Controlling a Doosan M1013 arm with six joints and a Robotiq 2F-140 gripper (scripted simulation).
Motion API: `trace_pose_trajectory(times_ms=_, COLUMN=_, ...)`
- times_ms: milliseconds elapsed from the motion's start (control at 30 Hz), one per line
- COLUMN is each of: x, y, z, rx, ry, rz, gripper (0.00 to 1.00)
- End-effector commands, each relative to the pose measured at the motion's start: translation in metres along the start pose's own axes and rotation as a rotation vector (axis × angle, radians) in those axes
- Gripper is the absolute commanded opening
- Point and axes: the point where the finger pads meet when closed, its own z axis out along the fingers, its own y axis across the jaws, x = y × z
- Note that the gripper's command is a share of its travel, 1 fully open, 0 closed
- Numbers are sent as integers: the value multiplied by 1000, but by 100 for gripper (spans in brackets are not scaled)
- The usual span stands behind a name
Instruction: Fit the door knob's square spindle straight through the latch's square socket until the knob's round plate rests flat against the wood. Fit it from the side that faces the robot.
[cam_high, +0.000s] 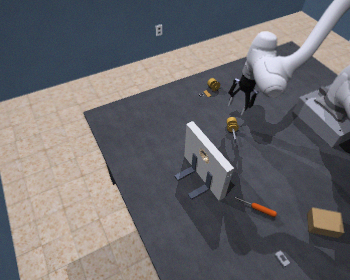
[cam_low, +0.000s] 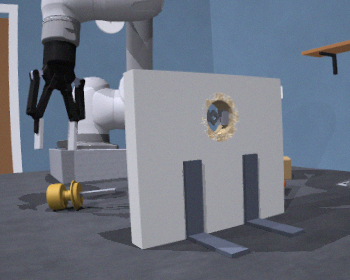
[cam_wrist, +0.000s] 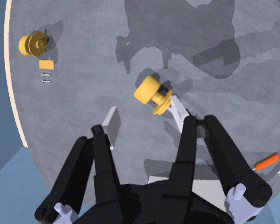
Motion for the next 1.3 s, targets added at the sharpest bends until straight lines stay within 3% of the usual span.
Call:
trace_pose_trajectory(times_ms=0, x=2, y=3, z=1, rx=21, ry=-13, rz=-63, gripper=57)
trace_pose_trajectory(times_ms=567, x=7, y=9, z=13, rx=97, ry=-60, rz=-323, gripper=57)
trace_pose_trajectory(times_ms=867, x=10, y=13, z=20, rx=110, ry=-67, rz=-366, gripper=57)
trace_pose_trajectory(times_ms=1067, x=11, y=14, z=23, rx=155, ry=-95, rz=-517, gripper=57)
trace_pose_trajectory(times_ms=1267, x=14, y=17, z=30, rx=157, ry=-95, rz=-522, gripper=57)
